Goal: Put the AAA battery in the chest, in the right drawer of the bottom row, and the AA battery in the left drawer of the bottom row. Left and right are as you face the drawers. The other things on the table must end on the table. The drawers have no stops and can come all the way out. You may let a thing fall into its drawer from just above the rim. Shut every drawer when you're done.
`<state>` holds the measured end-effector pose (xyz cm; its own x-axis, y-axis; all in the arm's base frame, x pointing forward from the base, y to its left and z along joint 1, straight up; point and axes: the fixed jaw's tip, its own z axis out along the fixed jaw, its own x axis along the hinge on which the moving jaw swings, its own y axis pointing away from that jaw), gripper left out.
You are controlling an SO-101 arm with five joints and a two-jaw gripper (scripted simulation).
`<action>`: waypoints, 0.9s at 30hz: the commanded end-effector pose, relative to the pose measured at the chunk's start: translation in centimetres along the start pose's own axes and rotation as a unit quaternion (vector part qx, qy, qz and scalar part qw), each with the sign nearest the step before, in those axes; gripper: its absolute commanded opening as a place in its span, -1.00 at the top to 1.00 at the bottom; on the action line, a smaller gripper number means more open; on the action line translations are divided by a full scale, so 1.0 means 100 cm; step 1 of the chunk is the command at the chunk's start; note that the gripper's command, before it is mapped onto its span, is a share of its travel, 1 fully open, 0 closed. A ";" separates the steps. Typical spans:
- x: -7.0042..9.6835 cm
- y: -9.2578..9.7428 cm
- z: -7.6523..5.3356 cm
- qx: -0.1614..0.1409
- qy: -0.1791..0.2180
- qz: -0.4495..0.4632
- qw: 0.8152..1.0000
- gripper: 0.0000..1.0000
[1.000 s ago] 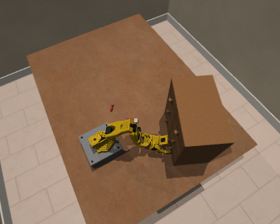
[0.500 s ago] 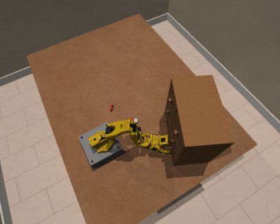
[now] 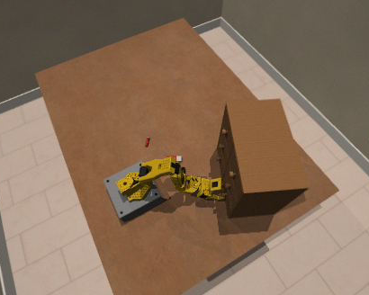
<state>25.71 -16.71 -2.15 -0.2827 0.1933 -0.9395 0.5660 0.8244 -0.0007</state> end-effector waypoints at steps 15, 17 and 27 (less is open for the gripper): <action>-0.003 0.003 0.000 -0.005 -0.002 0.002 1.000 0.93; -0.003 0.003 0.000 -0.005 -0.002 0.002 1.000 0.96; -0.003 0.003 0.000 -0.005 -0.002 0.002 1.000 1.00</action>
<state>25.46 -17.11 -2.16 -0.2833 0.1925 -0.9395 0.5778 0.8161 -0.0070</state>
